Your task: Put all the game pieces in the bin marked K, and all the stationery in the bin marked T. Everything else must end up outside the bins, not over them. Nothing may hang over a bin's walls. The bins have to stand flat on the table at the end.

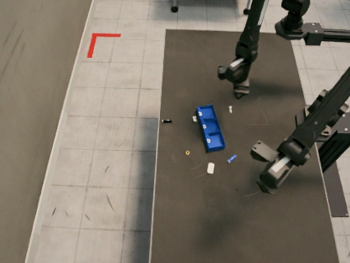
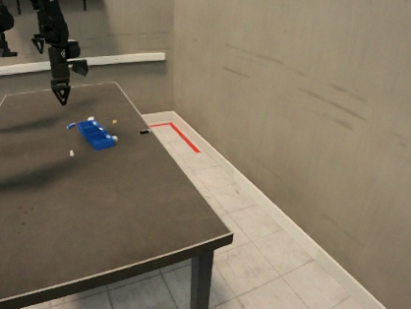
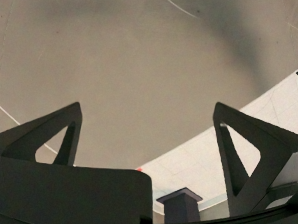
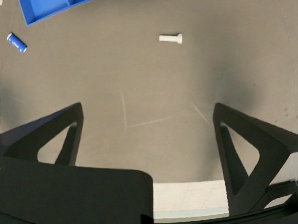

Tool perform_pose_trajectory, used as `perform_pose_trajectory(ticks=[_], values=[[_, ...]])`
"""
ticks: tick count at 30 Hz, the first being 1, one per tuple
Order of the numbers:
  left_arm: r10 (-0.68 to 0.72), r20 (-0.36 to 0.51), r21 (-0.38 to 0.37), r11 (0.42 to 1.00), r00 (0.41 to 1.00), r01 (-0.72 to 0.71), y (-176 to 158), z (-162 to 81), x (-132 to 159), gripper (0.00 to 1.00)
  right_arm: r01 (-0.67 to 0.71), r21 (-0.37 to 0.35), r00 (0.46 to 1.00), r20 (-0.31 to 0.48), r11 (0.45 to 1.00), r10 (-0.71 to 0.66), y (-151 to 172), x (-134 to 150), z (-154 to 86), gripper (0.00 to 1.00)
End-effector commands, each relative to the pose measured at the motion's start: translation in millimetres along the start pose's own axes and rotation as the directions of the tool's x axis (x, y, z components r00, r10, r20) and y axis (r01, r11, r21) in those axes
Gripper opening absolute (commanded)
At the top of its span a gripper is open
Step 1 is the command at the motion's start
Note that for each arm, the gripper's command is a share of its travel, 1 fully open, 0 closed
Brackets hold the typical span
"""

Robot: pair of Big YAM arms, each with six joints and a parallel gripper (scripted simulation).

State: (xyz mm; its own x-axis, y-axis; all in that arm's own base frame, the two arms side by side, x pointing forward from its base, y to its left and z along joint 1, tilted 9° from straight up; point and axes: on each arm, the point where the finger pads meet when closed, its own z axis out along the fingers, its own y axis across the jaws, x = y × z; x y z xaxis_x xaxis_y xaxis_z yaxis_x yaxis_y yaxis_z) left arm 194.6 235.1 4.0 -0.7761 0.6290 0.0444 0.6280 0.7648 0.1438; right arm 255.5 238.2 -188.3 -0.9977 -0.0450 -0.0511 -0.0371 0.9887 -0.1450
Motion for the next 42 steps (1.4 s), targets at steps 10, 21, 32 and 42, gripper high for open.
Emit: perform_pose_trajectory(ticks=[10,21,32,42], values=[[0.0,-0.001,-0.003,1.0,1.0,0.0,-2.6,-5.0,2.7,1.0,-0.013,-0.012,1.0,0.013,1.0,0.013,-1.8,-13.9,-4.4,1.0],[0.0,-0.001,-0.003,1.0,1.0,0.0,-2.6,-5.0,2.7,1.0,-0.021,-0.004,1.0,0.005,1.0,0.021,-8.7,-13.4,-3.1,1.0],[0.0,-0.001,-0.003,1.0,1.0,0.0,-2.6,-5.0,2.7,1.0,-0.022,0.0,1.0,0.001,1.0,0.022,-12.4,-10.8,-2.9,1.0],[0.0,-0.001,-0.003,1.0,1.0,0.0,-2.6,-5.0,2.7,1.0,-0.02,-0.003,1.0,0.004,1.0,0.02,-12.8,-11.3,-3.4,1.0]])
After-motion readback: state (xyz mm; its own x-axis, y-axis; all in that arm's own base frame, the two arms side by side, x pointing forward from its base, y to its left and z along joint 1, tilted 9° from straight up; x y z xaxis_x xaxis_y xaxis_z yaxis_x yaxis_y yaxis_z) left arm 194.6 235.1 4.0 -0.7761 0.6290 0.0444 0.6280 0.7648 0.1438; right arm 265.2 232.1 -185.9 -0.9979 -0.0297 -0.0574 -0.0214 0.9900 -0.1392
